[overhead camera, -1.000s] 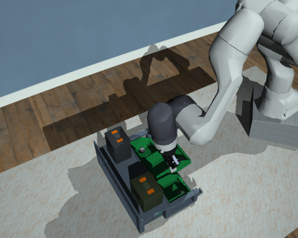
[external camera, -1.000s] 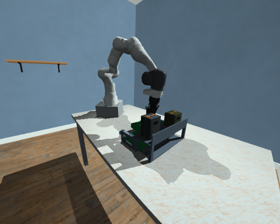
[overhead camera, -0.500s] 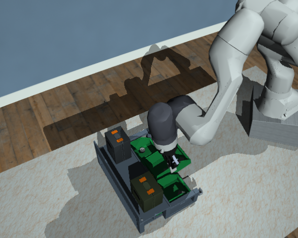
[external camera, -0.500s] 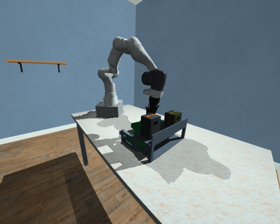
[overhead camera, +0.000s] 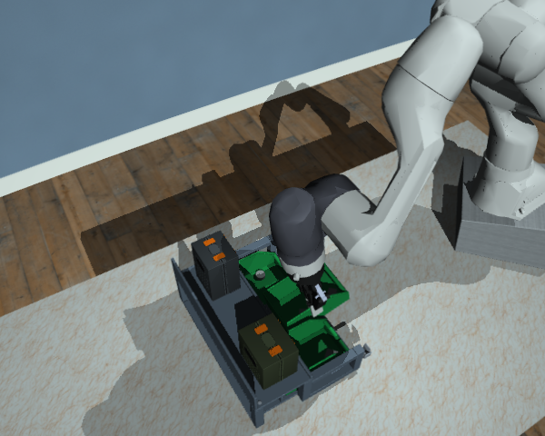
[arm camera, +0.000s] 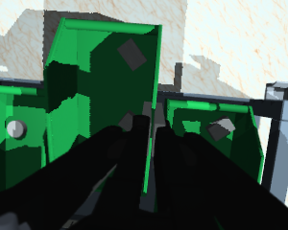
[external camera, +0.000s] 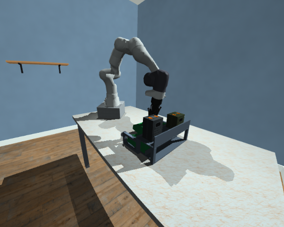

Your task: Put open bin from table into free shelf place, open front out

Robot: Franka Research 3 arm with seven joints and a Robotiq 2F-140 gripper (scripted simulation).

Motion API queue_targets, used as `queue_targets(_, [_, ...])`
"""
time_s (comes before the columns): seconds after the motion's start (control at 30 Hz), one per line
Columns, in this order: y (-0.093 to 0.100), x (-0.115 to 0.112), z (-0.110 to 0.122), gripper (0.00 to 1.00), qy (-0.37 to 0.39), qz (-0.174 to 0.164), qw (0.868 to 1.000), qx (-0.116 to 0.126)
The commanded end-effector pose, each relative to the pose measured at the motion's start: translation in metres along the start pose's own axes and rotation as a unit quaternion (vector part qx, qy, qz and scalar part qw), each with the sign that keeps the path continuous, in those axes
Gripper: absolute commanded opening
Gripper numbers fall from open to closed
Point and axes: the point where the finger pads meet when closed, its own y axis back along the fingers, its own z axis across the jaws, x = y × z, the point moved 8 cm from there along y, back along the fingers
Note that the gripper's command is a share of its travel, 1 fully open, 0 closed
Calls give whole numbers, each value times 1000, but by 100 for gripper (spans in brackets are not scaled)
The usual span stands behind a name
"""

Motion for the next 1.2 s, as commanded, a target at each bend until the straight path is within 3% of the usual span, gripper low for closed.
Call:
queue_targets(0.0, [0,-1,0,0,1,-1,1000,-1])
queue_targets(1.17, [1,-13,0,0,1,-17,1000,-1])
